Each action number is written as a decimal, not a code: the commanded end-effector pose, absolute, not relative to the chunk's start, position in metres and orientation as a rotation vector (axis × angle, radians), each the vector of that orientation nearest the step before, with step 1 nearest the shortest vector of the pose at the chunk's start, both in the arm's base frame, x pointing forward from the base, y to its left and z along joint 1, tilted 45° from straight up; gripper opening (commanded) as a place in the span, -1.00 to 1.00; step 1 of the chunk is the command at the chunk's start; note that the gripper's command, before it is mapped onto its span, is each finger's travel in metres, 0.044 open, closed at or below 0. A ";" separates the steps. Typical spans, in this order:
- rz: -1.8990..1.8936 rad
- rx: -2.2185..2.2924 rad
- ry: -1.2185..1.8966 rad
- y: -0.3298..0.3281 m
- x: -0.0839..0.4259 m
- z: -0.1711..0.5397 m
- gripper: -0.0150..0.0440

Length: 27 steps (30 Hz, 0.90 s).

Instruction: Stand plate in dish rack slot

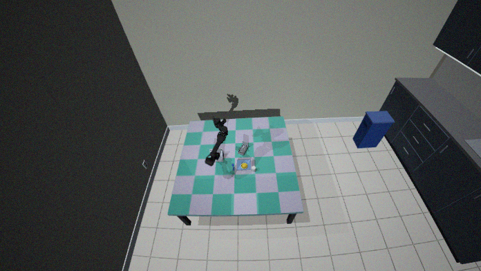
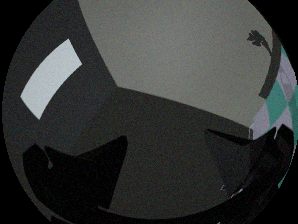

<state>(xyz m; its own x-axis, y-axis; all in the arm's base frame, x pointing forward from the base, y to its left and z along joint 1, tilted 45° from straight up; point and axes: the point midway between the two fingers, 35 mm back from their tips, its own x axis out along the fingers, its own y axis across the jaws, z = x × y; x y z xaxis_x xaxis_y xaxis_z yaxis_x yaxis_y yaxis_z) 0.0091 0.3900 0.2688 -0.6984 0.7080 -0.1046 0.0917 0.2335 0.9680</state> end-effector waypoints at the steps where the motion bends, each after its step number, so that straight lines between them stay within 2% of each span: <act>1: 1.489 0.733 1.969 0.390 0.010 0.268 0.86; 14: 1.164 0.834 1.695 0.403 0.097 0.227 0.86; 27: 0.803 0.771 1.455 0.377 0.187 0.178 0.86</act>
